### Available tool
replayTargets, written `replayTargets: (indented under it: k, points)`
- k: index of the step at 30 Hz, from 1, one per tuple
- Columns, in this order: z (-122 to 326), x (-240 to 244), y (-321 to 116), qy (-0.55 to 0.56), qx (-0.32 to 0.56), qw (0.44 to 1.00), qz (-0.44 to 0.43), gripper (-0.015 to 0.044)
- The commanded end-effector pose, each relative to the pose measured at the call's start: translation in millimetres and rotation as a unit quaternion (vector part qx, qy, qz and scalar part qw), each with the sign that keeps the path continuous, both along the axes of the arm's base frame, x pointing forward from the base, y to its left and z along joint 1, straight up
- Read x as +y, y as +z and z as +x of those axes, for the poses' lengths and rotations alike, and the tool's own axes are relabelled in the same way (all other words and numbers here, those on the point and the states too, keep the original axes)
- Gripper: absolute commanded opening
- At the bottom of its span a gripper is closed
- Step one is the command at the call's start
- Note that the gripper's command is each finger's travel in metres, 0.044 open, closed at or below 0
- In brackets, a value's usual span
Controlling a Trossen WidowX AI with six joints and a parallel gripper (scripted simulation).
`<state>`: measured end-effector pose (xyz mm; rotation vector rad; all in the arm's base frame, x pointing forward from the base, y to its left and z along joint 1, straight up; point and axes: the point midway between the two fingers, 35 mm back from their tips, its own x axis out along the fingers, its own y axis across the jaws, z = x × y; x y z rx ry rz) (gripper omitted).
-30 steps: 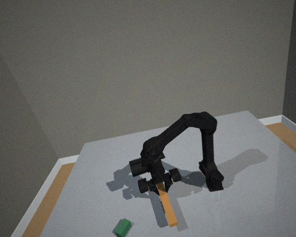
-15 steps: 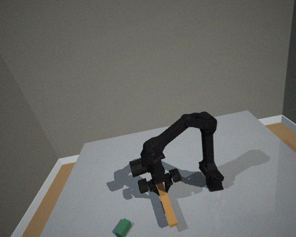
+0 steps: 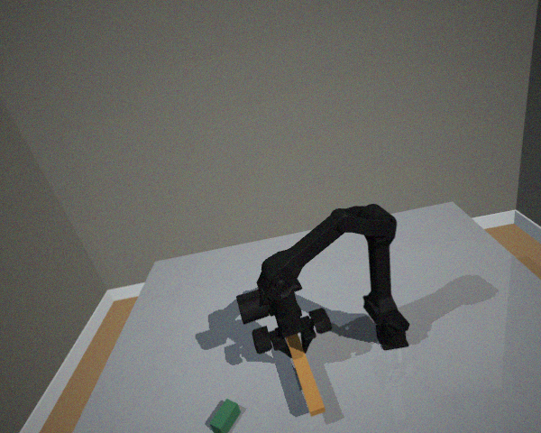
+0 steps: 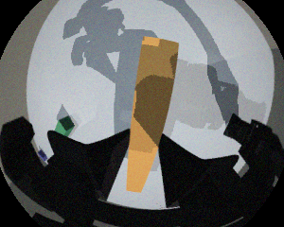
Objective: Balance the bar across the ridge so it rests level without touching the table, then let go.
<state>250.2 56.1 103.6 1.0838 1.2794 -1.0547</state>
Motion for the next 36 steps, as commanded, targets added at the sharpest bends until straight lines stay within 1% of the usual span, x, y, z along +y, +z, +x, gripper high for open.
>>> replayTargets:
  k: [1, 36]
  points:
    - [0.2, -0.1, -0.7, -0.002, 0.0, 1.0, -0.001, 0.0]
    - [0.3, 0.0, -3.7, -0.002, 0.0, 1.0, -0.001, 0.0]
